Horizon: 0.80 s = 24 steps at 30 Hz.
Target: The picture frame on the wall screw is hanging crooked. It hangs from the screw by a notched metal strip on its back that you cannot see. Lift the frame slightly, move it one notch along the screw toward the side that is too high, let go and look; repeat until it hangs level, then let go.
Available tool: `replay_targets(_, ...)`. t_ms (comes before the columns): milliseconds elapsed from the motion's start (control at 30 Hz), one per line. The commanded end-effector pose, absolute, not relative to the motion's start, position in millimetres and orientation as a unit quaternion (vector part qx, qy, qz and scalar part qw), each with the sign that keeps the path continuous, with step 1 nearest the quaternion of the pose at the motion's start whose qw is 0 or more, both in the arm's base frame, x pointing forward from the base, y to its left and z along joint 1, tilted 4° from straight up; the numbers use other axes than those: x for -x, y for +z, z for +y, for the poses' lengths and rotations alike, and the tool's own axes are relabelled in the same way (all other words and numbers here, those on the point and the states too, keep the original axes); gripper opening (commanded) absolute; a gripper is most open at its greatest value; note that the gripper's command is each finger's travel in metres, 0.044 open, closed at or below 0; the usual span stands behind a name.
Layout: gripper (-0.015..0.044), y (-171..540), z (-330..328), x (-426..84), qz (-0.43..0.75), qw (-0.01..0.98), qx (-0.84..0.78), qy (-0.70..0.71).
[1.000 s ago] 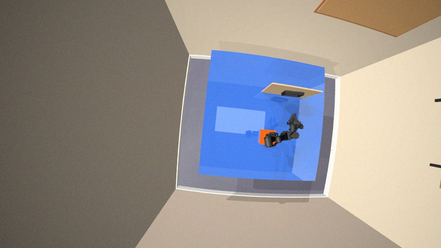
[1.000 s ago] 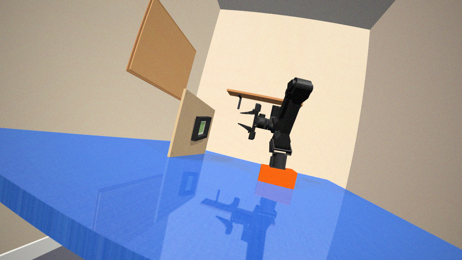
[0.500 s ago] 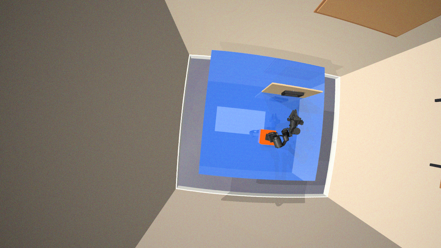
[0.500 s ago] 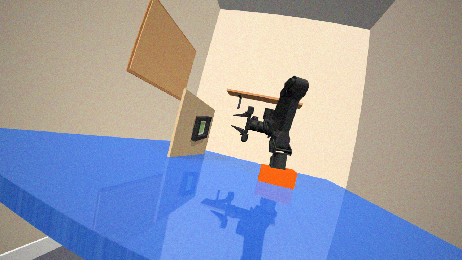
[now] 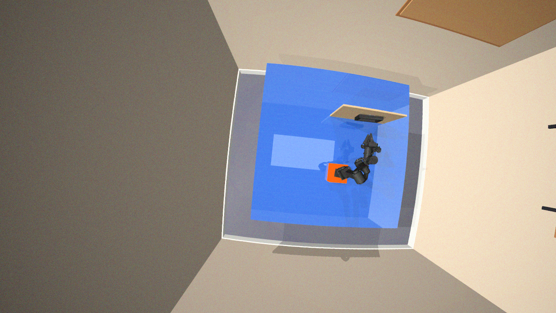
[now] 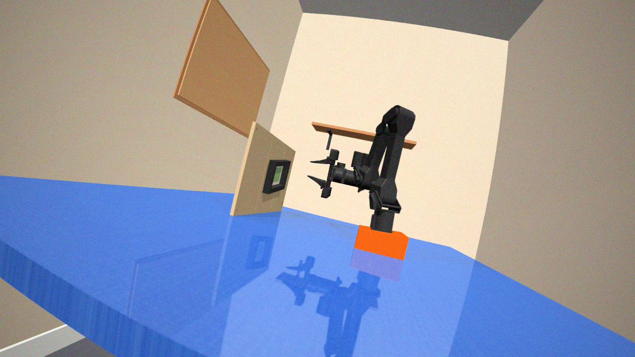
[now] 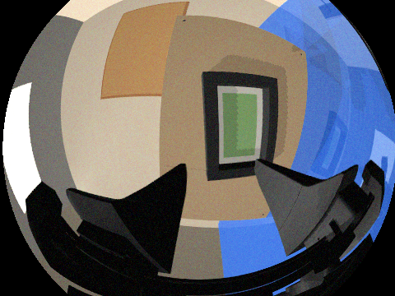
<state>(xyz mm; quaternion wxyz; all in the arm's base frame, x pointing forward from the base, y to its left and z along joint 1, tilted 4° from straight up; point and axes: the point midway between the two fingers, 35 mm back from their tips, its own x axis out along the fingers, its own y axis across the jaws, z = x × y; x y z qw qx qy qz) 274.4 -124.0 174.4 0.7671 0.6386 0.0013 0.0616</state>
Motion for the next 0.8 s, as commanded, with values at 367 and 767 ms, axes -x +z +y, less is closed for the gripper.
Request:
replay_targets(367, 0.026, 180, -123, -319, -0.001, 0.767, -0.638, 0.062)
replay_targets(767, 0.026, 182, -116, -357, -0.001, 0.767, -0.638, 0.063)
